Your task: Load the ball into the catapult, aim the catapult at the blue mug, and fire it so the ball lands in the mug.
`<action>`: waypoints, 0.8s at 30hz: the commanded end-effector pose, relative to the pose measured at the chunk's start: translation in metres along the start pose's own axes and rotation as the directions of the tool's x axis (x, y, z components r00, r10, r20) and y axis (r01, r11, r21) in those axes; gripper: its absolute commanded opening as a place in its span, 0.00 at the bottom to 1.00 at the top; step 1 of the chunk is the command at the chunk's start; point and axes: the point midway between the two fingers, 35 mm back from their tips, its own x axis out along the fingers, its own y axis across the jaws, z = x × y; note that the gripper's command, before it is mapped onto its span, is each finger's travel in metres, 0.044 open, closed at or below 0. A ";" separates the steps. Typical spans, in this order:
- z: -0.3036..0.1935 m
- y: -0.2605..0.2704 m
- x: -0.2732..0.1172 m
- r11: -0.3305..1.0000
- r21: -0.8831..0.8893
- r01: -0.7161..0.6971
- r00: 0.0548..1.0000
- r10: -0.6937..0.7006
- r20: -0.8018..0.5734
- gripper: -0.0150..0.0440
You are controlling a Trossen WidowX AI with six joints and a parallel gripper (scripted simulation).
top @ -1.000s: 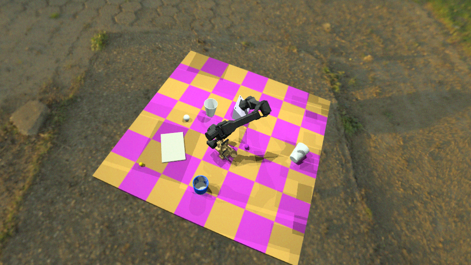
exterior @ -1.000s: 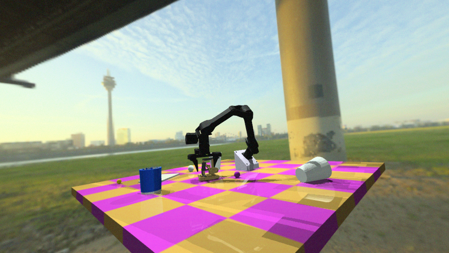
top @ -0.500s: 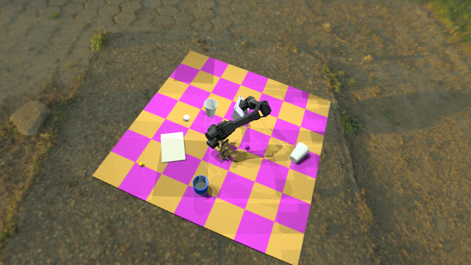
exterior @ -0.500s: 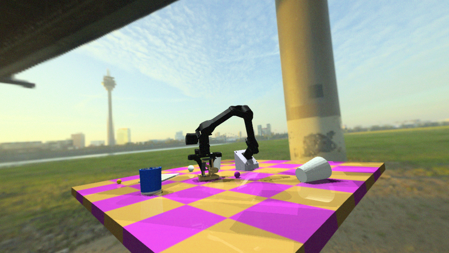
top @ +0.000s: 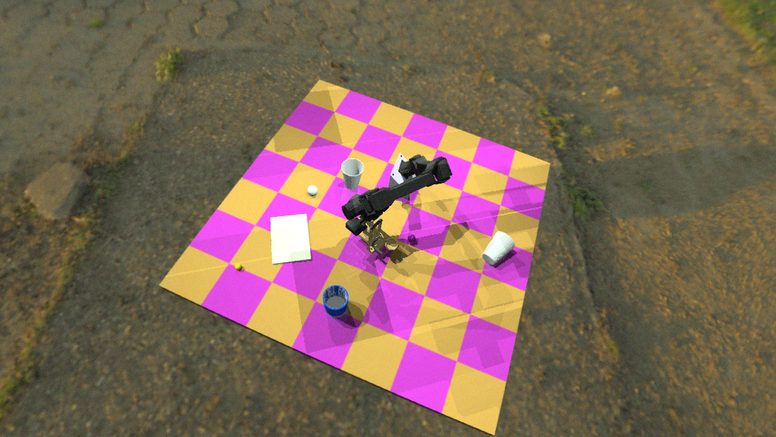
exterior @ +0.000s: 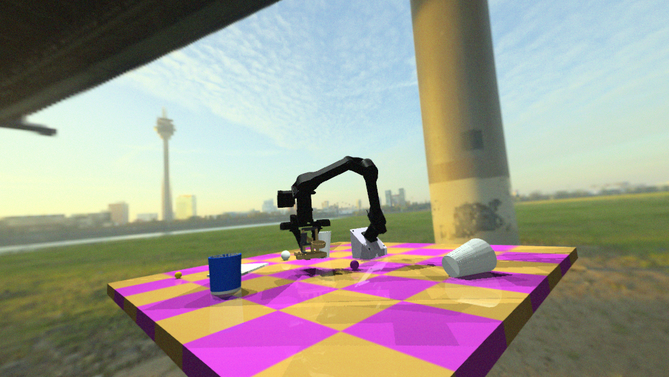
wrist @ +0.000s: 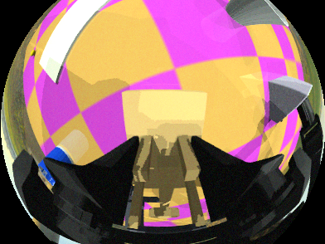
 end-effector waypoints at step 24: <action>-0.007 0.014 -0.001 0.659 -0.752 0.001 1.000 -0.004 -0.003 0.25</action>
